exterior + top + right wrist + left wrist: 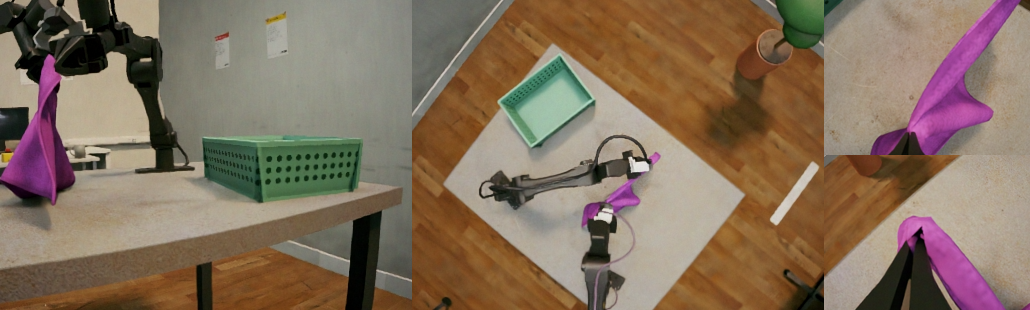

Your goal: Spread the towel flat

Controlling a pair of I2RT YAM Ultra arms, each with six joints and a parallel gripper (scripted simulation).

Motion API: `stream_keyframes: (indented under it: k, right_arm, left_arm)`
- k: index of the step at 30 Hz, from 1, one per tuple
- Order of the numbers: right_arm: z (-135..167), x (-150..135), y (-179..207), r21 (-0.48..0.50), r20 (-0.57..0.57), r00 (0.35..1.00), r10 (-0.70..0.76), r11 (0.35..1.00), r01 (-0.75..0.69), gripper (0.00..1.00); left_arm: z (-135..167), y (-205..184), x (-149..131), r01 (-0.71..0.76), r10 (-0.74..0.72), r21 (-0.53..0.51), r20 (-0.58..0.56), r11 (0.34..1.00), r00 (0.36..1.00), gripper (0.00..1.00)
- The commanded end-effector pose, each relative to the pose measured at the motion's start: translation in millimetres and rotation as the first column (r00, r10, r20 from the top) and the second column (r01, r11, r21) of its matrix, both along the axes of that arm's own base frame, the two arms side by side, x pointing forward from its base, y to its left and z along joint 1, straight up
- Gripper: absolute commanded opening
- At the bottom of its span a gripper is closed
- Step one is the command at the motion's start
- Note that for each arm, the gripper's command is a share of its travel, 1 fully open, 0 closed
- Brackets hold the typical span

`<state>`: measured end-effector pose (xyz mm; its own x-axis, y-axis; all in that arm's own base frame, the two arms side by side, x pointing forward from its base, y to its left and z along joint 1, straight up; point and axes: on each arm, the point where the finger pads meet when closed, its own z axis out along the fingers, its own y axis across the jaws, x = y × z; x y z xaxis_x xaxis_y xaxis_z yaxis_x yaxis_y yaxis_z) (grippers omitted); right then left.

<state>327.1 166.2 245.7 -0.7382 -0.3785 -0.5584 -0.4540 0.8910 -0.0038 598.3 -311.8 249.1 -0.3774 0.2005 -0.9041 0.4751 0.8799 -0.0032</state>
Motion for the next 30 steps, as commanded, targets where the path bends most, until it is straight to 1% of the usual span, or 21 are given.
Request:
stream_keyframes:
  k: [1, 2, 3, 4, 5, 9, 10, 12, 13, 15, 16, 18, 19, 20, 21, 22, 26, 27, 28, 29, 30]
  right_arm:
    - [6, -3, 5, 0.030, 0.031, 0.999, 0.013, 0.999, -0.014, 0.00]
    - [0, -3, 5, 0.030, 0.031, 0.999, 0.013, 0.999, -0.014, 0.00]
    - [0, 1, 2, 0.017, 0.026, 1.000, 0.003, 1.000, -0.004, 0.00]
    - [-1, -3, 5, 0.030, 0.031, 0.999, 0.013, 0.999, -0.014, 0.00]
    - [-9, -2, 12, 0.030, 0.031, 0.999, 0.027, 0.999, -0.028, 0.00]
    - [-9, -2, 12, 0.030, 0.031, 0.999, 0.027, 0.999, -0.028, 0.00]
    - [-32, 4, 24, 0.014, -0.001, 0.999, 0.048, 0.999, -0.048, 0.00]
    - [-28, 5, 25, 0.018, 0.008, 0.999, 0.049, 0.999, -0.049, 0.00]
    - [-44, 6, 35, 0.014, -0.001, 0.997, 0.071, 0.997, -0.071, 0.00]
    - [-44, 6, 35, 0.014, -0.001, 0.997, 0.072, 0.997, -0.071, 0.00]
    - [-58, 8, 48, 0.014, -0.001, 0.995, 0.095, 0.995, -0.095, 0.00]
    - [-56, 9, 49, 0.016, 0.003, 0.995, 0.096, 0.995, -0.096, 0.00]
    - [-72, 11, 62, 0.014, -0.001, 0.993, 0.120, 0.993, -0.120, 0.00]
    - [-72, 11, 62, 0.014, -0.001, 0.993, 0.120, 0.993, -0.120, 0.00]
    - [-61, 16, 65, 0.027, 0.025, 0.992, 0.120, 0.992, -0.121, 0.00]
    - [-87, 14, 77, 0.014, 0.000, 0.989, 0.145, 0.989, -0.145, 0.00]
    - [-83, 16, 78, 0.019, 0.009, 0.989, 0.145, 0.989, -0.145, 0.00]
    - [-103, 17, 92, 0.014, 0.000, 0.986, 0.169, 0.986, -0.169, 0.00]
    - [-92, 23, 96, 0.027, 0.025, 0.985, 0.169, 0.985, -0.170, 0.00]
    - [-90, 24, 96, 0.029, 0.030, 0.985, 0.169, 0.985, -0.170, 0.00]
    - [-119, 21, 107, 0.015, 0.001, 0.981, 0.192, 0.981, -0.192, 0.00]
  left_arm:
    - [-2, 1, 1, -0.026, 0.026, -0.004, 0.007, 1.000, 1.000, 0.00]
    - [-17, 1, 3, -0.026, 0.026, 0.008, -0.014, 1.000, 1.000, 0.00]
    - [-17, 1, 3, -0.026, 0.026, 0.008, -0.014, 1.000, 1.000, 0.00]
    - [-14, 0, 3, -0.026, 0.026, 0.006, -0.010, 1.000, 1.000, 0.00]
    - [-2, 17, 2, -0.047, 0.047, -0.002, 0.004, 0.999, 0.999, 0.00]
    - [-2, 17, 2, -0.047, 0.047, -0.002, 0.004, 0.999, 0.999, 0.00]
    - [-12, 27, 1, -0.060, 0.060, 0.007, -0.012, 0.998, 0.998, 0.00]
    - [-12, 27, 1, -0.060, 0.060, 0.007, -0.012, 0.998, 0.998, 0.00]
    - [-25, 39, 0, -0.075, 0.076, 0.017, -0.030, 0.997, 0.997, 0.00]
    - [-25, 39, 0, -0.075, 0.076, 0.017, -0.030, 0.997, 0.997, 0.00]
    - [-38, 52, -2, -0.092, 0.094, 0.028, -0.051, 0.995, 0.994, 0.00]
    - [-38, 52, -2, -0.092, 0.094, 0.028, -0.051, 0.995, 0.994, 0.00]
    - [-53, 66, -3, -0.110, 0.114, 0.046, -0.083, 0.993, 0.990, 0.00]
    - [-53, 66, -3, -0.110, 0.114, 0.046, -0.083, 0.993, 0.990, 0.00]
    - [-53, 66, -3, -0.110, 0.114, 0.046, -0.083, 0.993, 0.990, 0.00]
    - [-96, 82, -7, -0.122, 0.140, 0.105, -0.188, 0.987, 0.972, 0.00]
    - [-92, 81, -6, -0.123, 0.139, 0.100, -0.180, 0.987, 0.974, 0.00]
    - [-93, 95, -3, -0.142, 0.162, 0.113, -0.203, 0.983, 0.966, 0.00]
    - [-90, 95, -3, -0.142, 0.162, 0.111, -0.199, 0.984, 0.966, 0.00]
    - [-85, 95, -3, -0.143, 0.162, 0.107, -0.193, 0.984, 0.968, 0.00]
    - [-109, 111, -5, -0.157, 0.189, 0.141, -0.254, 0.978, 0.949, 0.00]
